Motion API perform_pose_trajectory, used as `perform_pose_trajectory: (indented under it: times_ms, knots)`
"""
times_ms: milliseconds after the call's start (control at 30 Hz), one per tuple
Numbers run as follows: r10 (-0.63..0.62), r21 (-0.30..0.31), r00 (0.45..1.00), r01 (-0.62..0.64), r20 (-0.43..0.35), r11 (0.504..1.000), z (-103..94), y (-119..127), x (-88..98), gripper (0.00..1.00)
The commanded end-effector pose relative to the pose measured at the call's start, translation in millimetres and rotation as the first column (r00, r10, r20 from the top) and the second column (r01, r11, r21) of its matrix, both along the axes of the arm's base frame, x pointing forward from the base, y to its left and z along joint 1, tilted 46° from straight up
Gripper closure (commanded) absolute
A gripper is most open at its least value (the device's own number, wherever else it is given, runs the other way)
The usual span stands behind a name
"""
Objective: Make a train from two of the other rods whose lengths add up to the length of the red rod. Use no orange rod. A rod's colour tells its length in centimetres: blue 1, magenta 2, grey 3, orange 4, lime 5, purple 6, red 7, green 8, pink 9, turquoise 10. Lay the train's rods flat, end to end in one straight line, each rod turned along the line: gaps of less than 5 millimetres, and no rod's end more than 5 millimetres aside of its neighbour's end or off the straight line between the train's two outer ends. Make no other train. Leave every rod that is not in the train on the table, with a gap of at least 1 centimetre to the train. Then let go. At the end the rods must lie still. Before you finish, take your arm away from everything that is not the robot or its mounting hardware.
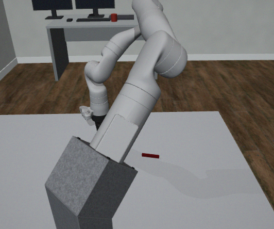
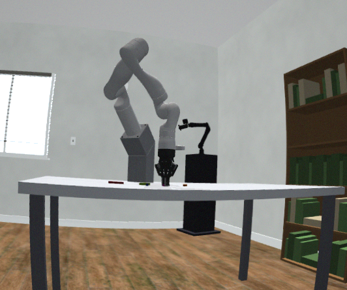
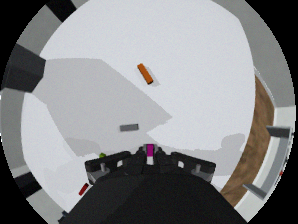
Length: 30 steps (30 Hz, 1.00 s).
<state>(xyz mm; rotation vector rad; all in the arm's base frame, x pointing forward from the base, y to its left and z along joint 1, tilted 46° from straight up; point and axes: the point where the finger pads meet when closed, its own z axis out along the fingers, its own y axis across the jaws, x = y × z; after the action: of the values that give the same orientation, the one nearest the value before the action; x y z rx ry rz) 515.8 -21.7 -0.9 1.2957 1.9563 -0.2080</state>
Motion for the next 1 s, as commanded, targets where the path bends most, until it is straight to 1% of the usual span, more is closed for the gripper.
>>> perform_pose_trajectory:
  times_ms: [0,733,833,967]
  knots:
    - [0.001,0.001,1.0,-0.001,0.001,1.0,0.4,1,0.2,0.95]
    - [0.001,0.001,1.0,-0.001,0.001,1.0,1.4,1,-0.5,0.95]
    - [0.001,0.001,1.0,-0.001,0.001,1.0,7.1,6,-4.6,0.95]
    - [0.001,0.001,1.0,-0.001,0.001,1.0,22.6,17,-15.9,0.95]
